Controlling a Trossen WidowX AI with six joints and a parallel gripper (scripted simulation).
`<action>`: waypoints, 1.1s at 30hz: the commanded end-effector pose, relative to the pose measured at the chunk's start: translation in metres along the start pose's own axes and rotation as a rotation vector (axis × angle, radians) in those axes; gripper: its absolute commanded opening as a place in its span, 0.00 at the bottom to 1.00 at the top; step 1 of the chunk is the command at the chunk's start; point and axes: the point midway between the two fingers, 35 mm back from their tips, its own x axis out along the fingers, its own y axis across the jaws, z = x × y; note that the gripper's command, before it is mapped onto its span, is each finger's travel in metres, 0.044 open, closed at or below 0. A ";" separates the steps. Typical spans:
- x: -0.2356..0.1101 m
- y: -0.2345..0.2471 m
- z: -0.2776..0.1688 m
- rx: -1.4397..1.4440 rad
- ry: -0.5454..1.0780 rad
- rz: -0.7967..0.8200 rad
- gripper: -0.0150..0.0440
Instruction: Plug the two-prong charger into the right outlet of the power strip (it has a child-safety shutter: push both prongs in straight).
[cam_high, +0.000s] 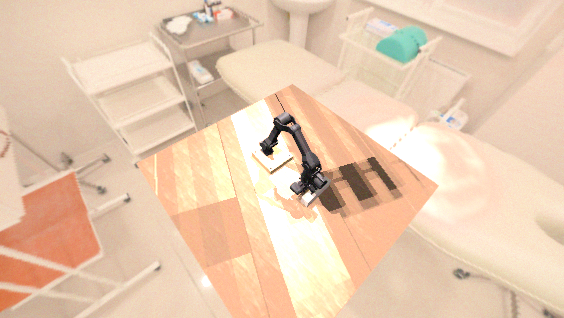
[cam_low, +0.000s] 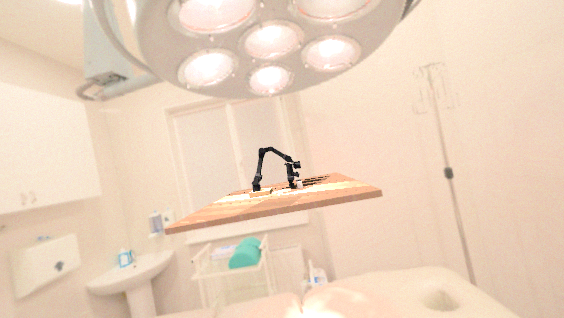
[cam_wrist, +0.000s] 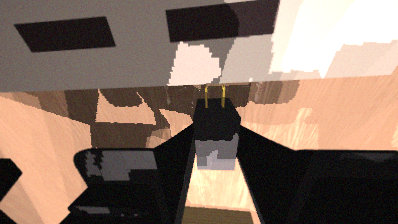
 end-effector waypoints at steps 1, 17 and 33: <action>-0.001 -0.001 0.002 -0.006 -0.001 -0.005 0.25; -0.001 -0.001 0.005 -0.006 -0.001 -0.005 0.25; -0.001 -0.001 0.005 -0.006 -0.001 -0.005 0.25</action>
